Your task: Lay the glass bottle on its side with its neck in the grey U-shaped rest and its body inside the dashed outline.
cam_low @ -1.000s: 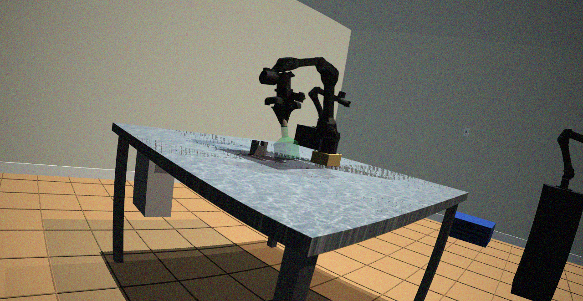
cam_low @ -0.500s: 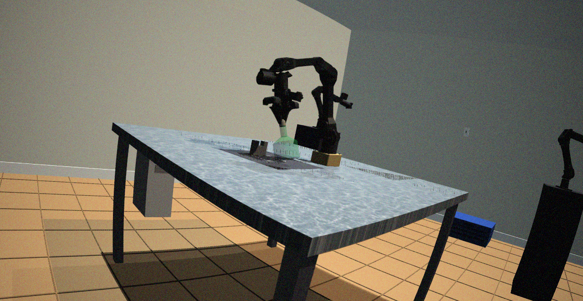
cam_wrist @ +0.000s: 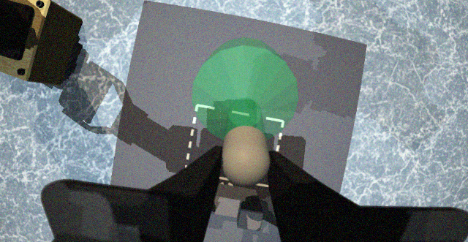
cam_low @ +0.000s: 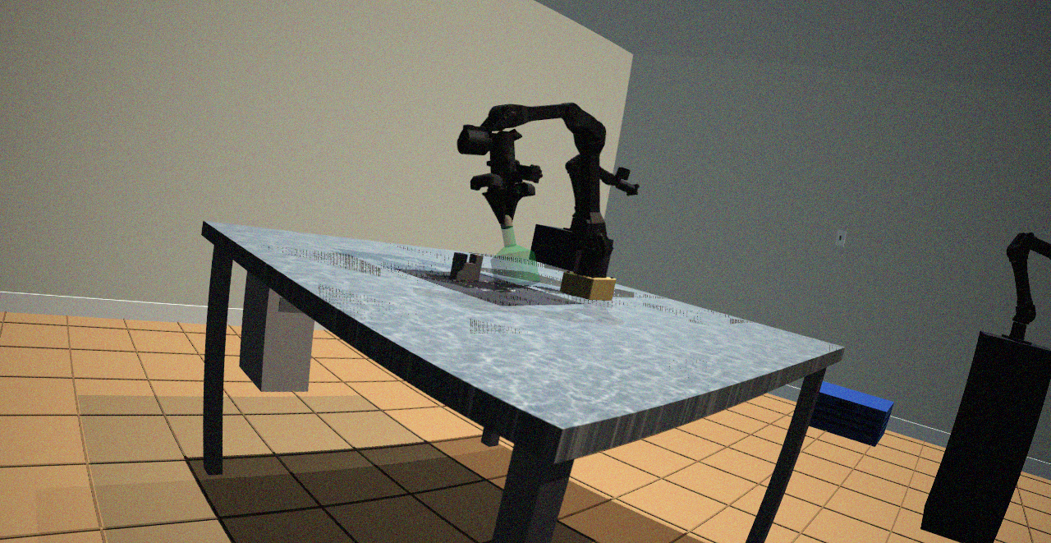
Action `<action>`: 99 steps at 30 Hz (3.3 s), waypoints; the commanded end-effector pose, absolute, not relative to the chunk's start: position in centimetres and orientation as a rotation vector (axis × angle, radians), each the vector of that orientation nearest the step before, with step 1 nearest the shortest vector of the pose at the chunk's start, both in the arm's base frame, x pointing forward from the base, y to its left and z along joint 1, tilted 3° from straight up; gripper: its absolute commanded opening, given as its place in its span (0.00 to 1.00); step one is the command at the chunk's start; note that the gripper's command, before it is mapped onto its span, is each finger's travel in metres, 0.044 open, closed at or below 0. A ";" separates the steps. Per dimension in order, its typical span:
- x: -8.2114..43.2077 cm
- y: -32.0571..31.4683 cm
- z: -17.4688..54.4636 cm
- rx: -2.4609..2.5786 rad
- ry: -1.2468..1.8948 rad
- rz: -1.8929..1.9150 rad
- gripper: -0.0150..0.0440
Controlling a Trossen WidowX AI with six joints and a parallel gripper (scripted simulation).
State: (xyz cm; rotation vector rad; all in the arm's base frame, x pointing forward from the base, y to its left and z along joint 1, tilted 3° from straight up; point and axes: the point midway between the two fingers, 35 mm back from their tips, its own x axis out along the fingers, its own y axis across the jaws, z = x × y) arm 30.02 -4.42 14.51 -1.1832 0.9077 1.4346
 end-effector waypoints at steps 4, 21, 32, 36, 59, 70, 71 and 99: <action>30.2 -5.5 14.4 -1.185 0.910 1.433 0.44; 30.3 -6.5 14.2 -1.168 0.879 1.451 0.44; 30.4 -7.1 14.0 -1.156 0.860 1.460 0.44; 30.4 -7.4 13.9 -1.152 0.853 1.463 0.44; 30.5 -8.6 13.5 -1.129 0.816 1.478 0.44; 30.6 -9.2 13.3 -1.118 0.799 1.483 0.44; 30.6 -9.3 13.3 -1.117 0.798 1.484 0.44; 30.7 -10.7 12.6 -1.094 0.757 1.492 0.44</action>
